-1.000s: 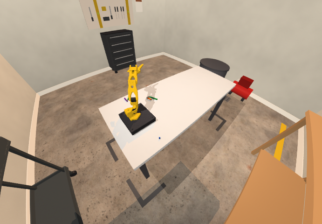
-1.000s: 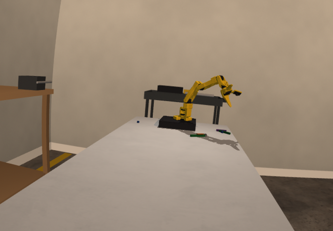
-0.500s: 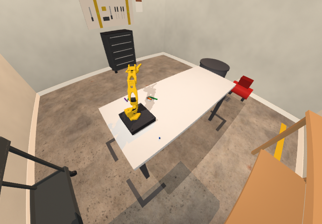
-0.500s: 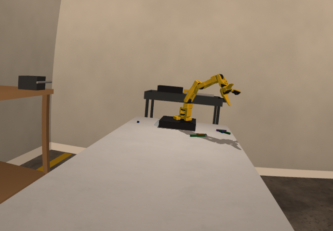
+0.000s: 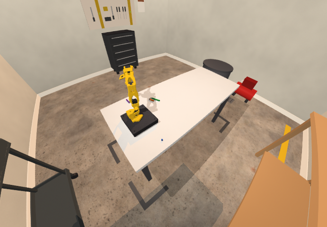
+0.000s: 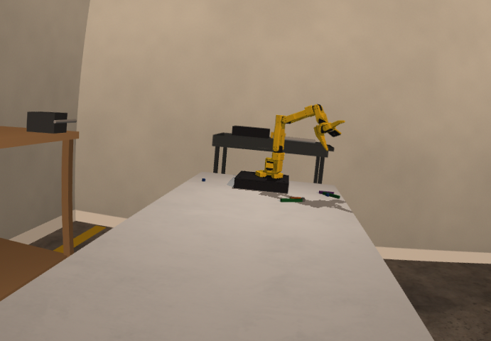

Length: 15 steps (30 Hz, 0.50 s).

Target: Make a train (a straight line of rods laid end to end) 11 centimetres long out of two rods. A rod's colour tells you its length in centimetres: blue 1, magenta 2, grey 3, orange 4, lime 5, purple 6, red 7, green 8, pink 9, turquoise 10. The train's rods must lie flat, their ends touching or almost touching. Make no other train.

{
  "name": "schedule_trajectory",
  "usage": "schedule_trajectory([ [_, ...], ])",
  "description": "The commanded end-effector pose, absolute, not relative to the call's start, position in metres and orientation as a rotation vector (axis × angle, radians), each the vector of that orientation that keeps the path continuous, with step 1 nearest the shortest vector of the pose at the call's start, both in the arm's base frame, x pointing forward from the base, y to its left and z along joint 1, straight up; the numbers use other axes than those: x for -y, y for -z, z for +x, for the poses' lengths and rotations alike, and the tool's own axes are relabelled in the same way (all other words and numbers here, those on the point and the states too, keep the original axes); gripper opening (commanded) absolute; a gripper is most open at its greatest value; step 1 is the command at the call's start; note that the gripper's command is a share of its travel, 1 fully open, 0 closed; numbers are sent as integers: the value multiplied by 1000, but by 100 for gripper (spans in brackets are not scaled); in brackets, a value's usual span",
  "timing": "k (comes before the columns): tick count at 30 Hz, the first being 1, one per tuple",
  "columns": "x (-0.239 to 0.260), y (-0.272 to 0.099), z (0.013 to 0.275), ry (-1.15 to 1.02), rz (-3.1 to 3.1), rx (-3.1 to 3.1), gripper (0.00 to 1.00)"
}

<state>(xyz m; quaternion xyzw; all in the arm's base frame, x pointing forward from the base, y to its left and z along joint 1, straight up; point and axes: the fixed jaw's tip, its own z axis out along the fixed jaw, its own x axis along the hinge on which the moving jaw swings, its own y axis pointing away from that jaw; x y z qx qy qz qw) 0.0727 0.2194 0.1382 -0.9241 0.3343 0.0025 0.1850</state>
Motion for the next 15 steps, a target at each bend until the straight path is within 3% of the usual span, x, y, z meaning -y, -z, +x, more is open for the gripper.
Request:
schedule_trajectory([
  [1, -187, -137, 47, -10, -2650, -749, 100],
  [15, -129, -107, 12, 3, -2826, -238, 100],
])
